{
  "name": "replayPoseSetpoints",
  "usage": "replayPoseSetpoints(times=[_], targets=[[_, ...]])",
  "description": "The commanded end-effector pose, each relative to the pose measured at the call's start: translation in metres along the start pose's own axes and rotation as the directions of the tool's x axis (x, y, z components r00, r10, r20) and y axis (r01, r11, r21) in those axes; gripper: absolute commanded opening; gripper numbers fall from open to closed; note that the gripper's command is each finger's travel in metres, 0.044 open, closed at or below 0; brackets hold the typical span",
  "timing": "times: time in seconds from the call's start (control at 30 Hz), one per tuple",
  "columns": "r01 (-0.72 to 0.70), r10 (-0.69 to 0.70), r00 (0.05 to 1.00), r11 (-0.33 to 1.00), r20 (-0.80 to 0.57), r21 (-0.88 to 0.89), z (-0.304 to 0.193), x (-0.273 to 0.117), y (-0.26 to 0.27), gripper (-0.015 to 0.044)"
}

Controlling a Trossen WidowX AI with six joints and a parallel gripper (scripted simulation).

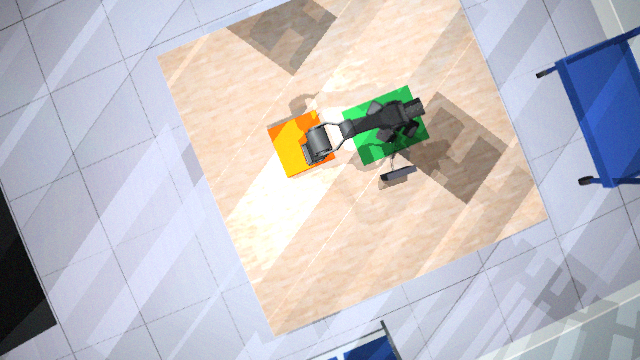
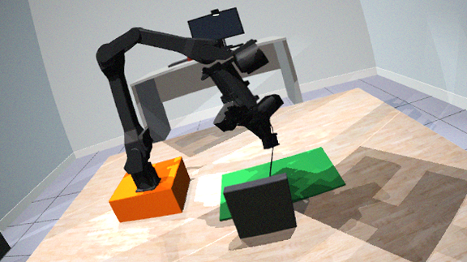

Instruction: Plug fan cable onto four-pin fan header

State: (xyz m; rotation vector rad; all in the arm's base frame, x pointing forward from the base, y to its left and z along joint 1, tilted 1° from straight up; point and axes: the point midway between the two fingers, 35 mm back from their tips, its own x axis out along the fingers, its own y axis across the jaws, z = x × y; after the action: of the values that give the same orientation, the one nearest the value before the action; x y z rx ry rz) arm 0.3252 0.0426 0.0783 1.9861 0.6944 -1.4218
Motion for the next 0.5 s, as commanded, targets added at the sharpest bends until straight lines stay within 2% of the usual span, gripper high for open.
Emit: replayPoseSetpoints(times=[0.0, 0.23, 0.47], targets=[[0.011, -0.009, 1.0, 0.991, 0.015, -0.136, -0.004, -0.001, -0.002, 0.0], [0.052, -0.037, 0.998, 0.93, 0.047, -0.364, -0.006, -0.002, -0.007, 0.0], [0.098, -0.063, 0.995, 0.815, 0.081, -0.571, -0.008, -0.002, -0.013, 0.0]])
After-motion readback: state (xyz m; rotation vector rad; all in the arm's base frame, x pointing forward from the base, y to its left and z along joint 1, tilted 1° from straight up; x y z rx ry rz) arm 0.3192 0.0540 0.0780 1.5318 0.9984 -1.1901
